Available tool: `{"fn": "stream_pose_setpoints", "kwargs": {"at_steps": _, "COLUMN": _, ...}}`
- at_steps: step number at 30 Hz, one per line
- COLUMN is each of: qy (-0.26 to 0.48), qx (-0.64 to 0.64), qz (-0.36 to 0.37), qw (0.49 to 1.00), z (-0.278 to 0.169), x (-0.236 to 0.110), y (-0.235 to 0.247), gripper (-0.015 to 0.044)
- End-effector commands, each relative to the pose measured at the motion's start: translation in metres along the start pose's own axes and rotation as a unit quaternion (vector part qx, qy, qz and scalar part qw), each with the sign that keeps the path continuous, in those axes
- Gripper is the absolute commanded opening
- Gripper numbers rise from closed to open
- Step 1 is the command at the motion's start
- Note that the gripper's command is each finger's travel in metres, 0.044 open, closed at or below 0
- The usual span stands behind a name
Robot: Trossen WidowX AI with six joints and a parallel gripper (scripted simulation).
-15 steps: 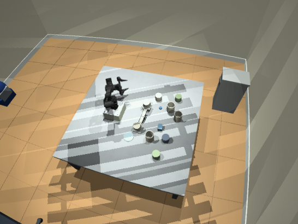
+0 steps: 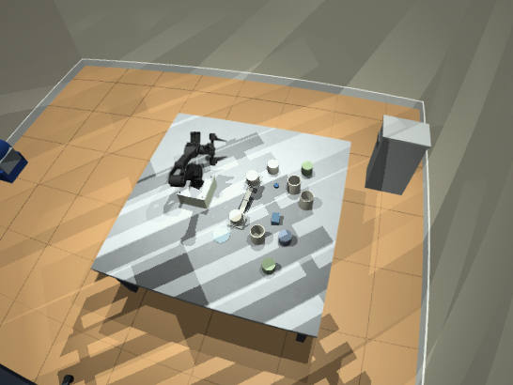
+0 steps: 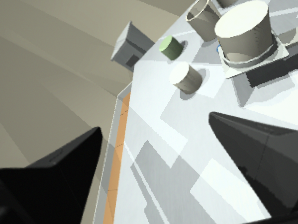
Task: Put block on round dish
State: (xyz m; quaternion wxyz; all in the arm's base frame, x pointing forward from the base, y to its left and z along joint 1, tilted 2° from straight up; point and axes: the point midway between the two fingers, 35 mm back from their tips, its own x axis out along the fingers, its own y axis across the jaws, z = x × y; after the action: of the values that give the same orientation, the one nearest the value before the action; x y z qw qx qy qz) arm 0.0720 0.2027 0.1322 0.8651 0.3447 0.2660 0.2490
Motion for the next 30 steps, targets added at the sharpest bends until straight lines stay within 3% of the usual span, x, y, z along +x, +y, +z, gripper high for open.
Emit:
{"fn": "stream_pose_setpoints", "kwargs": {"at_steps": 1, "qy": -0.005, "qx": -0.044, "qz": -0.049, "qw": 0.998, "z": 0.019, "x": 0.012, "y": -0.008, "gripper": 0.0440}}
{"fn": "stream_pose_setpoints", "kwargs": {"at_steps": 16, "qy": 0.024, "qx": -0.183, "qz": -0.222, "qw": 0.957, "z": 0.097, "x": 0.023, "y": -0.058, "gripper": 0.0440}}
{"fn": "stream_pose_setpoints", "kwargs": {"at_steps": 30, "qy": 0.106, "qx": -0.247, "qz": -0.332, "qw": 0.904, "z": 0.157, "x": -0.026, "y": -0.106, "gripper": 0.0440}}
